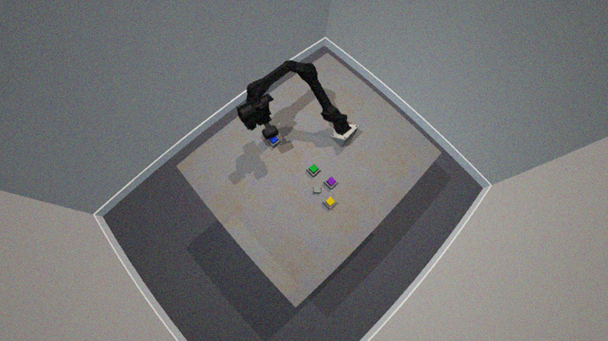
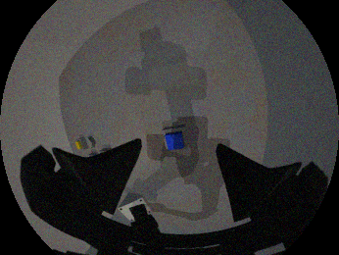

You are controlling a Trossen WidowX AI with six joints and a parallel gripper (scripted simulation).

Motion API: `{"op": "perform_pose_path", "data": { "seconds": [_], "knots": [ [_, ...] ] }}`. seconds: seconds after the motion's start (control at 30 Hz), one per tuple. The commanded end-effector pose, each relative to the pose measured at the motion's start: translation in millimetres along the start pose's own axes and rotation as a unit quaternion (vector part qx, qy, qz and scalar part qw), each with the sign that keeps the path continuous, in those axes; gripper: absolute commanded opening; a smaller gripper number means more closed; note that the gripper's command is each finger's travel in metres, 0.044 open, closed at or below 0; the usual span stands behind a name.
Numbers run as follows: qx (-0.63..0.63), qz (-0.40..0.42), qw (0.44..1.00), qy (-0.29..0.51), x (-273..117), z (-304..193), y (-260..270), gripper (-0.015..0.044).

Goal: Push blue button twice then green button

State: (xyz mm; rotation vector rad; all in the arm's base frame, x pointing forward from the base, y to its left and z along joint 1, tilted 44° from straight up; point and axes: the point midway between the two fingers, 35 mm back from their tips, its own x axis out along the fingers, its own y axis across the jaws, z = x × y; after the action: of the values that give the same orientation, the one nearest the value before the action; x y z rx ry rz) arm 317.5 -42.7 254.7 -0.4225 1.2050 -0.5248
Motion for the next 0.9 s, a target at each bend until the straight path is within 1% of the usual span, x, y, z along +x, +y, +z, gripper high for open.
{"op": "perform_pose_path", "data": {
  "seconds": [0.0, 0.1, 0.37, 0.43, 0.53, 0.6, 0.83, 0.87],
  "knots": [
    [-0.138, 0.001, 0.99, 0.039, -18.7, -29.2, 35.1, 0.04],
    [-0.155, -0.028, 0.986, 0.059, -5.4, -29.6, 21.1, 0.04],
    [-0.156, -0.03, 0.985, 0.06, -4.5, -29.7, 20.2, 0.04],
    [-0.153, -0.032, 0.986, 0.06, 3.5, -29.7, 19.7, 0.0347],
    [-0.137, -0.045, 0.988, 0.059, 38.2, -32.7, 16.4, 0.0269],
    [-0.13, -0.052, 0.988, 0.06, 54.0, -35.8, 14.2, 0.0216],
    [-0.129, -0.053, 0.988, 0.06, 56.0, -36.2, 13.8, 0.0033],
    [-0.129, -0.053, 0.988, 0.06, 56.0, -36.2, 13.8, 0.002]
  ]
}}
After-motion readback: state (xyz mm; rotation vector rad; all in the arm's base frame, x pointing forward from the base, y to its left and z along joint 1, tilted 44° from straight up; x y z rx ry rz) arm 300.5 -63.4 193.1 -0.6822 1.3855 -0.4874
